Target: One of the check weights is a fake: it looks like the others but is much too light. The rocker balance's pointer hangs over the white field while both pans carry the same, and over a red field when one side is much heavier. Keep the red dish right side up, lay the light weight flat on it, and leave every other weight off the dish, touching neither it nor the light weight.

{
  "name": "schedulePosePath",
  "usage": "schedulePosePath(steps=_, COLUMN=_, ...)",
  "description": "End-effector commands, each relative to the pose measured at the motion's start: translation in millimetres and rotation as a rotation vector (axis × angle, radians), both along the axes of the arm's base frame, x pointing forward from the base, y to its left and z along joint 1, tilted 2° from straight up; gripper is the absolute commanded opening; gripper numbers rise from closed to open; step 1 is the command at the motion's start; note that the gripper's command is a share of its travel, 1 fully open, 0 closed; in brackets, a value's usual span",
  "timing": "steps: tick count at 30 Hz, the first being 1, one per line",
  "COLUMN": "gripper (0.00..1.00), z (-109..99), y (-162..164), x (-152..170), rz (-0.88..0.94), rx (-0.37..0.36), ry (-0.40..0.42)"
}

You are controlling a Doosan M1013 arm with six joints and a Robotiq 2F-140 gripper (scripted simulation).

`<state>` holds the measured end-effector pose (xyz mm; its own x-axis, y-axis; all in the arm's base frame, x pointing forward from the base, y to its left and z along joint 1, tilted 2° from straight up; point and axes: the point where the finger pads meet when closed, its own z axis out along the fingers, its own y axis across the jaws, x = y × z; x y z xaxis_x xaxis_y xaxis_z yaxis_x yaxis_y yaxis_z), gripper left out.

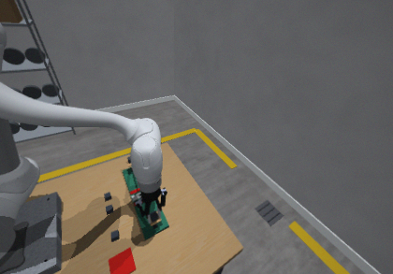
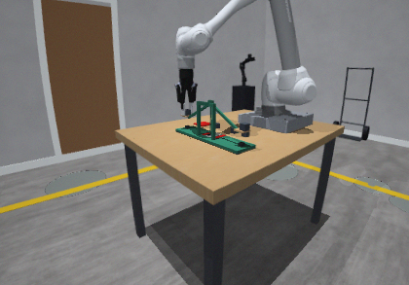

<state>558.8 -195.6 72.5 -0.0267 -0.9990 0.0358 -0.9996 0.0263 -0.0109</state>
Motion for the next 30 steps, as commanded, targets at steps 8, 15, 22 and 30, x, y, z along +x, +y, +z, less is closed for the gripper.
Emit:
schedulePosePath(steps=8, gripper=0.35, z=17, y=1, x=0, rz=0.0, rx=0.0, ry=0.0)
schedulePosePath(steps=15, gripper=0.35, z=54, y=2, x=-1, rz=0.0, rx=0.0, ry=0.0)
schedulePosePath(steps=22, gripper=0.35, z=81, y=3, x=-1, rz=0.0, rx=0.0, ry=0.0)
schedulePosePath(steps=30, gripper=0.35, z=89, y=3, x=-1, rz=0.0, rx=0.0, ry=0.0)
